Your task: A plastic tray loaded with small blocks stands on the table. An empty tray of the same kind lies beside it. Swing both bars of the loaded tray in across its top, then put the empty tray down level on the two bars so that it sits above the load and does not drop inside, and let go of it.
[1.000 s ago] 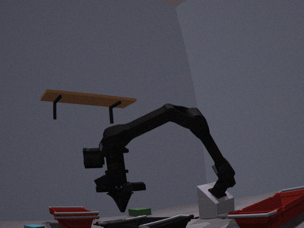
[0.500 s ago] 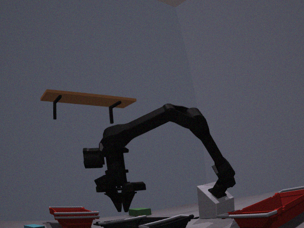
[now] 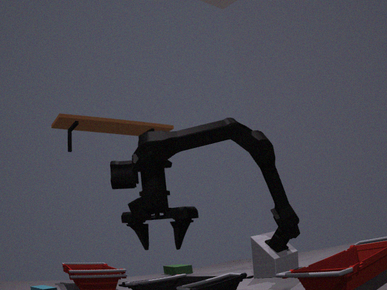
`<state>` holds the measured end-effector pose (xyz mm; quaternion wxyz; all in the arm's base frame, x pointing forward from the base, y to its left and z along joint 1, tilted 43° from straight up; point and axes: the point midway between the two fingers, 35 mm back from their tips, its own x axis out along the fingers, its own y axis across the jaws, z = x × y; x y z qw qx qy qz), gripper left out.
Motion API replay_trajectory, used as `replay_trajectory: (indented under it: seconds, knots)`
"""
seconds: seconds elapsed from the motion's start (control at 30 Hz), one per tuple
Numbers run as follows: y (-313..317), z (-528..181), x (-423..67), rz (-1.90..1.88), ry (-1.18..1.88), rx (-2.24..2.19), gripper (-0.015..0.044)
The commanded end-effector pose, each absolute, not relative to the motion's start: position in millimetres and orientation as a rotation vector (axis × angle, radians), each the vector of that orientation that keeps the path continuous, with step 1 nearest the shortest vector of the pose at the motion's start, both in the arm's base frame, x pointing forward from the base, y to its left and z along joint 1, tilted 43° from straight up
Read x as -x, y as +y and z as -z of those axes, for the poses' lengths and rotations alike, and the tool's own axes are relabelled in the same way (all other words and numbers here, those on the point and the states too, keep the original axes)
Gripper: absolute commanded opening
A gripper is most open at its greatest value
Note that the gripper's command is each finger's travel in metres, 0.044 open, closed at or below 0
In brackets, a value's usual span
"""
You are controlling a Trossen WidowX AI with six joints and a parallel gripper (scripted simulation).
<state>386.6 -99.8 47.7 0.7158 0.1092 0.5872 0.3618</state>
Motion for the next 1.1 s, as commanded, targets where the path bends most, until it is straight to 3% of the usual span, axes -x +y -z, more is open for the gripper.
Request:
replay_trajectory:
  seconds: [0.0, 0.3, 0.77, 1.07]
  knots:
    - [-41.5, -84.7, -386.9, -0.983, 1.187, 0.023, 0.0440]
    - [79.5, -165.2, -331.0, -1.397, 0.712, 0.719, 0.0440]
    - [177.9, -221.1, -166.3, -1.726, -0.410, 1.603, 0.0440]
    - [182.1, -218.8, -159.2, -1.728, -0.473, 1.637, 0.0440]
